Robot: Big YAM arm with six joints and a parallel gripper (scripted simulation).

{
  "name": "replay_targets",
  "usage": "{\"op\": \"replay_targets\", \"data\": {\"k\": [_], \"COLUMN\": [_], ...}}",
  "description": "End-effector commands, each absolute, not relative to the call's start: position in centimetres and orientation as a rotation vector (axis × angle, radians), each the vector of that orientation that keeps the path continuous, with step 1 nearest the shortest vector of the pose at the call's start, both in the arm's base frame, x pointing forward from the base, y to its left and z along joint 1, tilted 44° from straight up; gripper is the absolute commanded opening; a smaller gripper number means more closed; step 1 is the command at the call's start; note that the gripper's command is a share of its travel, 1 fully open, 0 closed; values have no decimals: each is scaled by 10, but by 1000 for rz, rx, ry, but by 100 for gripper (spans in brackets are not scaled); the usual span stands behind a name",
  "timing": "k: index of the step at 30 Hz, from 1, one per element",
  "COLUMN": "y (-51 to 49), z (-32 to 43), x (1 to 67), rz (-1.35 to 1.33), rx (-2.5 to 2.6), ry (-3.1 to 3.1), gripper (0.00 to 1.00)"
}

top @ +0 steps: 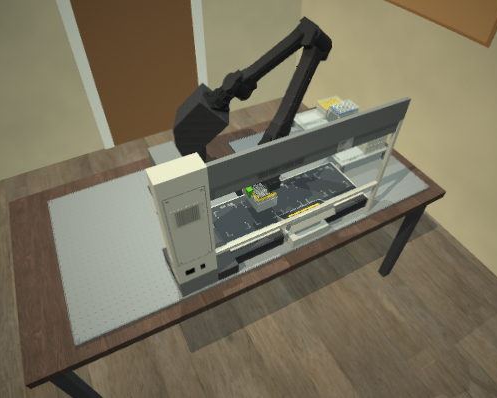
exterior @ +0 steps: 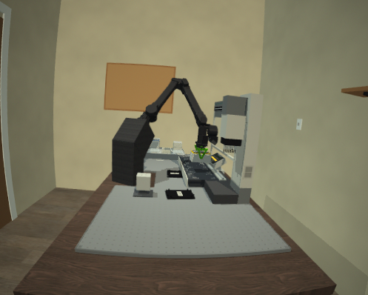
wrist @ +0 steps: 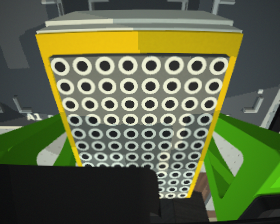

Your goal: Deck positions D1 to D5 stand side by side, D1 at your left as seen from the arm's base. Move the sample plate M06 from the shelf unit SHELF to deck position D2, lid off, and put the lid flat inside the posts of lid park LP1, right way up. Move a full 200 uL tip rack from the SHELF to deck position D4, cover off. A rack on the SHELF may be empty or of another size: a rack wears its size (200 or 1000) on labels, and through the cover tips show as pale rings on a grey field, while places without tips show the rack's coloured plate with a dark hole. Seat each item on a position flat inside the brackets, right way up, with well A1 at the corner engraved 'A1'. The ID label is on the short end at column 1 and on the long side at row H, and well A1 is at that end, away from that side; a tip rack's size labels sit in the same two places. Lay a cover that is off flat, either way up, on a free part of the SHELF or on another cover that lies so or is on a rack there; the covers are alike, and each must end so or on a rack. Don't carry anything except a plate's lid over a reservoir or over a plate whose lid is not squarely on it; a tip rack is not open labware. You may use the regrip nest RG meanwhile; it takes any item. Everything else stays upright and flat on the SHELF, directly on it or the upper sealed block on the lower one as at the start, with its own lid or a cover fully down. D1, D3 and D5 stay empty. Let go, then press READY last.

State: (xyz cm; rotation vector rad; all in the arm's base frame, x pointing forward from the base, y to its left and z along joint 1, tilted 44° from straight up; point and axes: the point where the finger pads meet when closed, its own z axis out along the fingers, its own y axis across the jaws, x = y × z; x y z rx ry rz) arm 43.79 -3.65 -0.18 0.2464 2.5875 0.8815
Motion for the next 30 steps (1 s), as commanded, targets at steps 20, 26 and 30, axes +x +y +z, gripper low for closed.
{"op": "replay_targets", "data": {"k": [20, 26, 30], "y": [-20, -15, -14], "z": [-19, -24, -30], "x": [462, 467, 468], "rz": [873, 872, 871], "rx": [247, 246, 255], "ry": [2565, 2564, 2564], "gripper": [0, 0, 0]}}
